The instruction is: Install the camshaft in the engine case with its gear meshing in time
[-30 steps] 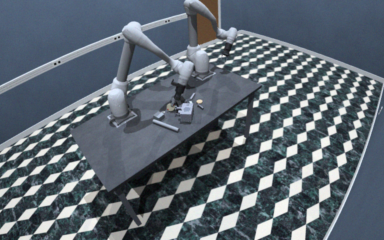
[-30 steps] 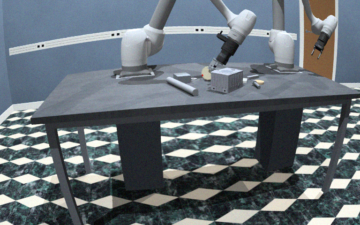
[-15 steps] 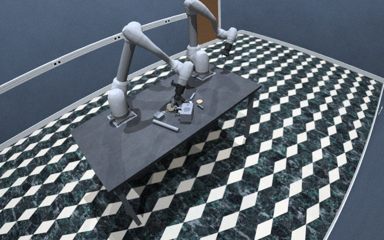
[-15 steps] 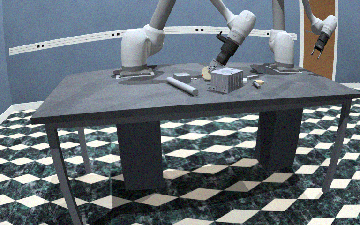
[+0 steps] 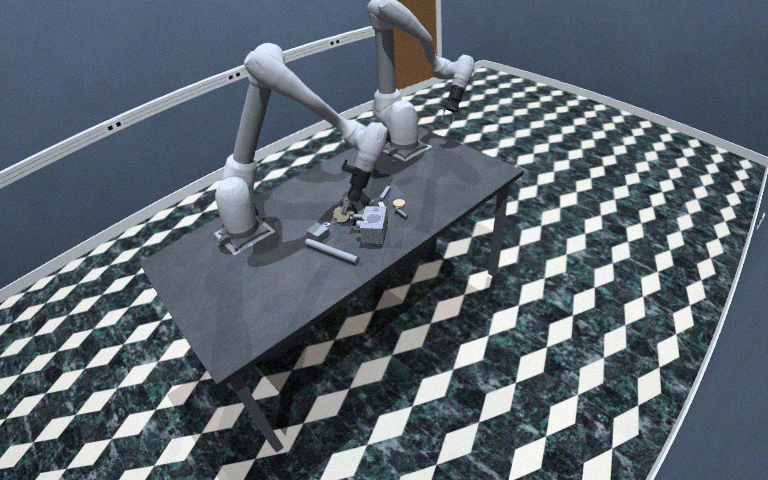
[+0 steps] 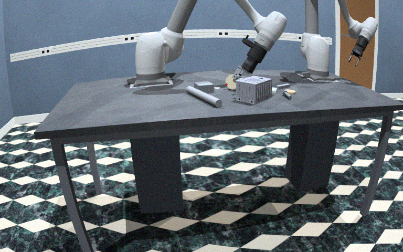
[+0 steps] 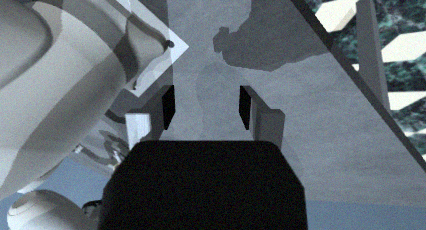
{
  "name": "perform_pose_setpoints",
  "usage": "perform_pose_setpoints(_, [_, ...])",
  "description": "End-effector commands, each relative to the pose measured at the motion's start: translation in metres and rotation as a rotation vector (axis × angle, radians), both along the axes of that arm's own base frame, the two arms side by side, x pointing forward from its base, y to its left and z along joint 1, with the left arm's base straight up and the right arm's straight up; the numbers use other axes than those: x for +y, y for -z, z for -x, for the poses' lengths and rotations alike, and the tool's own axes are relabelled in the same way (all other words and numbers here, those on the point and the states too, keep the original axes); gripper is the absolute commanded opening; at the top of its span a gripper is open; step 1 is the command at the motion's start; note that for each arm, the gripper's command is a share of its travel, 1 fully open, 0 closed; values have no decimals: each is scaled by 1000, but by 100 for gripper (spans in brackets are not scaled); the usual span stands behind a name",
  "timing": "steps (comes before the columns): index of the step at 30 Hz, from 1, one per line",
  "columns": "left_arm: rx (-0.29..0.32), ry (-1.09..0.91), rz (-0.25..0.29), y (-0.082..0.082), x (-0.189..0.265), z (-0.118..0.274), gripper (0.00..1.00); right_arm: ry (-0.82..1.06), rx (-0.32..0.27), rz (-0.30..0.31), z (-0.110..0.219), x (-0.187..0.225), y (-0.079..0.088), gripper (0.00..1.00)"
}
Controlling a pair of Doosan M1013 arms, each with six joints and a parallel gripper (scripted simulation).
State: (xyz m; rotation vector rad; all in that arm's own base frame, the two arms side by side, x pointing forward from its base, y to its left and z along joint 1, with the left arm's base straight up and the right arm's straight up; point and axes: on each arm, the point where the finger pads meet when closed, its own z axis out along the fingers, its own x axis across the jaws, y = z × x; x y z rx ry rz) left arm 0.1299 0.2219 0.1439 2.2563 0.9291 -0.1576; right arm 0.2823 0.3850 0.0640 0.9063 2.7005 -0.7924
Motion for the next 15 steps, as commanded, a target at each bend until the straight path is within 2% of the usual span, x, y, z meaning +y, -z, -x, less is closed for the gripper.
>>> perform_pose_setpoints(1, [0,0,-1,0,0,0,100,0,0,-1,0,0,0,70])
perform_pose_setpoints(14, [0,0,-1,0,0,0,100,0,0,-1,0,0,0,70])
perform_pose_setpoints(15, [0,0,-1,0,0,0,100,0,0,-1,0,0,0,29])
